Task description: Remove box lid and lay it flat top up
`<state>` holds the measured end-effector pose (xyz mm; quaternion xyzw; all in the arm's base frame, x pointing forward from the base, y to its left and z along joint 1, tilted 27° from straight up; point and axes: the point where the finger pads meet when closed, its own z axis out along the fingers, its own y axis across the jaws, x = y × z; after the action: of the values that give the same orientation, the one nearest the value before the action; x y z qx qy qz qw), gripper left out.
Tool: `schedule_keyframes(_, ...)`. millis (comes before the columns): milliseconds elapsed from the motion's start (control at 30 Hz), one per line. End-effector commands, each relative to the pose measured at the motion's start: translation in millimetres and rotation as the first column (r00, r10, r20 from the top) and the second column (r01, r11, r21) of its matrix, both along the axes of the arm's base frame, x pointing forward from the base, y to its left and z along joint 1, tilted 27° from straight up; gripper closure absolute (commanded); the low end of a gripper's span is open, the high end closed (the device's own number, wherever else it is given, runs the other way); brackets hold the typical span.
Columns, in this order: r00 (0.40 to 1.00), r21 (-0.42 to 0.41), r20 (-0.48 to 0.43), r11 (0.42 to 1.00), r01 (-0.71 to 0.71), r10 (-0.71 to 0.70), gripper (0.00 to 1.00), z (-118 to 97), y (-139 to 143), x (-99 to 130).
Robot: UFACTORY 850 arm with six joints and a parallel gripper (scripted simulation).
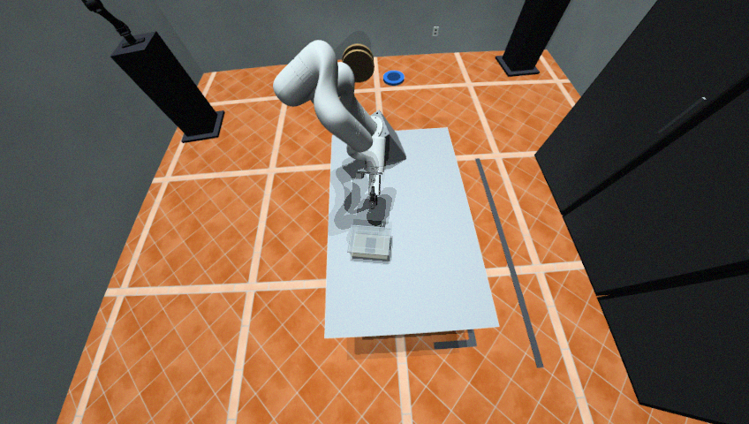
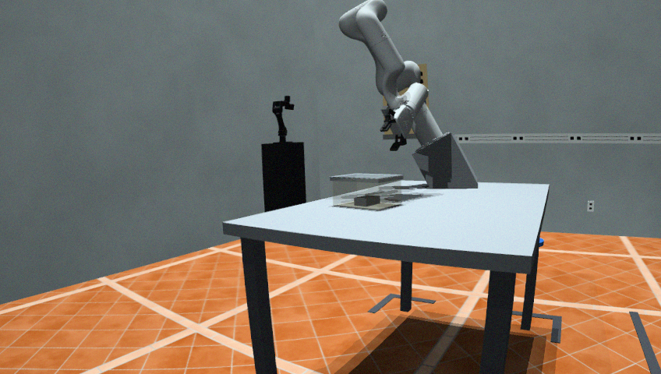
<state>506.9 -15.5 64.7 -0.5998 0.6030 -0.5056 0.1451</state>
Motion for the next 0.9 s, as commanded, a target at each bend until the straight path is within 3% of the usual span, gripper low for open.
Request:
schedule_keyframes(0,1.0,0.0,0.002,1.0,-0.001,0.001,0.0,-11.0,-5.5,1.6)
schedule_keyframes(567,1.0,0.0,0.002,1.0,-0.001,0.001,0.0,-55.7,-28.1,4.9)
schedule_keyframes(867,1.0,0.0,0.002,1.0,-0.001,0.001,0.0,-64.9,-32.7,5.6)
